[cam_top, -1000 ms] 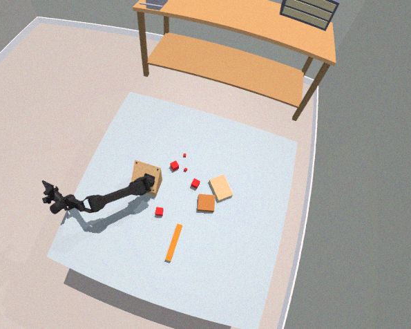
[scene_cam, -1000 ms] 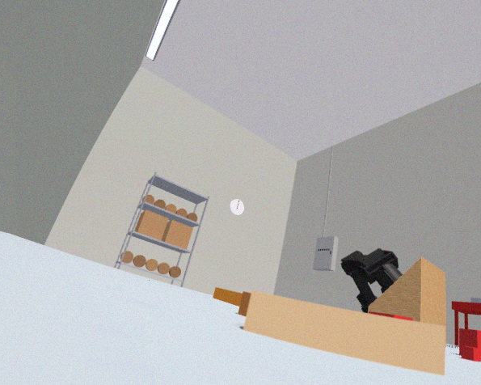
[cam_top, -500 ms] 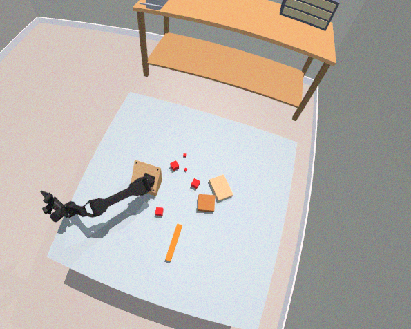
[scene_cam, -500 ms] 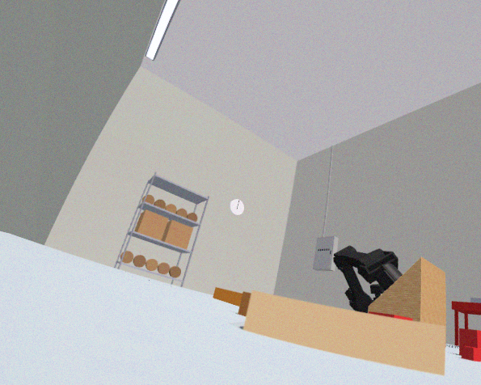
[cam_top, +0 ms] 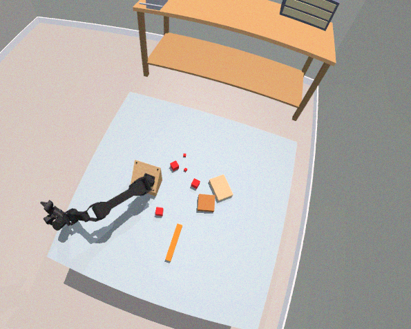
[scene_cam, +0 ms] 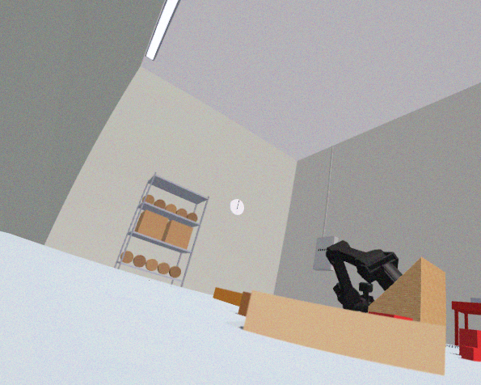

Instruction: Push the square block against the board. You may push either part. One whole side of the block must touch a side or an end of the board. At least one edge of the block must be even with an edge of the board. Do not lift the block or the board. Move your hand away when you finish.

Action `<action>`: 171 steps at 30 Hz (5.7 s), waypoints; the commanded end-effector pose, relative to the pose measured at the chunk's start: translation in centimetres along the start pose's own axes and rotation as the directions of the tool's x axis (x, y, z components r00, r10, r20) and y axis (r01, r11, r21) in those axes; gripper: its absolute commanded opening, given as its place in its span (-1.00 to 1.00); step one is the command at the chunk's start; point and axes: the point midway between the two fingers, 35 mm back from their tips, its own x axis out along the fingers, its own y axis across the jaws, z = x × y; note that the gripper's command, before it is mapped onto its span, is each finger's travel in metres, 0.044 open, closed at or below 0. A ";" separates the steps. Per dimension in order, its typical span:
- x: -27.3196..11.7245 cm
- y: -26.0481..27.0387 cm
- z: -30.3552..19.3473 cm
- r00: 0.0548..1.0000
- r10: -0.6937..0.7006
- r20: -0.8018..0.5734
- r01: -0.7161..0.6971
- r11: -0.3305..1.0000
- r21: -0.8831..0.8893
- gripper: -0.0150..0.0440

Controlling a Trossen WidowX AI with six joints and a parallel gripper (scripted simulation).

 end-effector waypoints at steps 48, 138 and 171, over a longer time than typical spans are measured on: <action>-17.2 -0.1 13.3 0.858 0.373 0.354 -0.497 0.776 0.389 -0.49; -73.6 -7.0 11.2 -0.318 0.821 0.474 -0.713 0.123 -0.690 -0.49; -89.3 -12.9 -8.8 -0.593 0.805 -0.013 0.071 0.036 -0.997 -0.49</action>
